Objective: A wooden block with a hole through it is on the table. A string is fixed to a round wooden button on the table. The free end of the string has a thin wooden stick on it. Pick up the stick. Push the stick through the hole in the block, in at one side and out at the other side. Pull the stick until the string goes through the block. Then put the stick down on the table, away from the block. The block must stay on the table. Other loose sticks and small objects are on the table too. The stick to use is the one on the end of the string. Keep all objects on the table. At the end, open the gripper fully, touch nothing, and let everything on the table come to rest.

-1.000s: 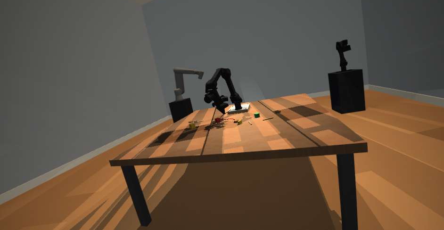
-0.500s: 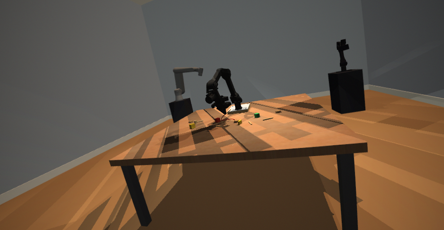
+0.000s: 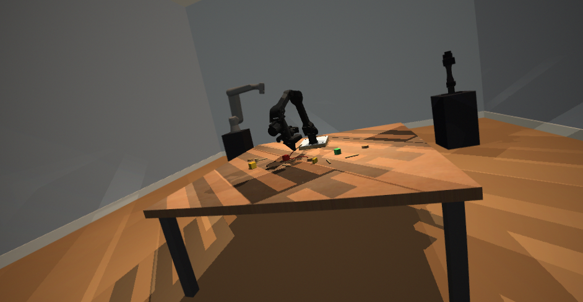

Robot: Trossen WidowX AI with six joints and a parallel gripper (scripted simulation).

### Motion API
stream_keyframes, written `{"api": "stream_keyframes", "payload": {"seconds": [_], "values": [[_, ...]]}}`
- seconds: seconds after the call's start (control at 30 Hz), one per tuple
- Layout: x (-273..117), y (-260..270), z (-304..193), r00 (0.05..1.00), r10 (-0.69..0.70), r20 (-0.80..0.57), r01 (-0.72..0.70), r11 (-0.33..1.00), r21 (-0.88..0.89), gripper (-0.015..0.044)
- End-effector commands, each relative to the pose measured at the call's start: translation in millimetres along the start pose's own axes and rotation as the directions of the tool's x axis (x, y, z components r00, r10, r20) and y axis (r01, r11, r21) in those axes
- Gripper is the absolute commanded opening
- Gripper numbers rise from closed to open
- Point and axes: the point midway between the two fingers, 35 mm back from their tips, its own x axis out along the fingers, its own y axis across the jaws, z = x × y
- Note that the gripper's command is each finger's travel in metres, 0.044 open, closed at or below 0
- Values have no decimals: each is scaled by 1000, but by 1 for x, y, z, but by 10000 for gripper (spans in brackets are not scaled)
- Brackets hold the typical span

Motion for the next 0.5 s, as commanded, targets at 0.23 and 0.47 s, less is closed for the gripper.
{"api": "stream_keyframes", "payload": {"seconds": [0.23, 0.47], "values": [[-6, 1, -14, 1000, -1, -26, 1, 1000, 9, 0], [-9, 1, -22, 999, -2, -39, 3, 1000, 13, 0]]}}
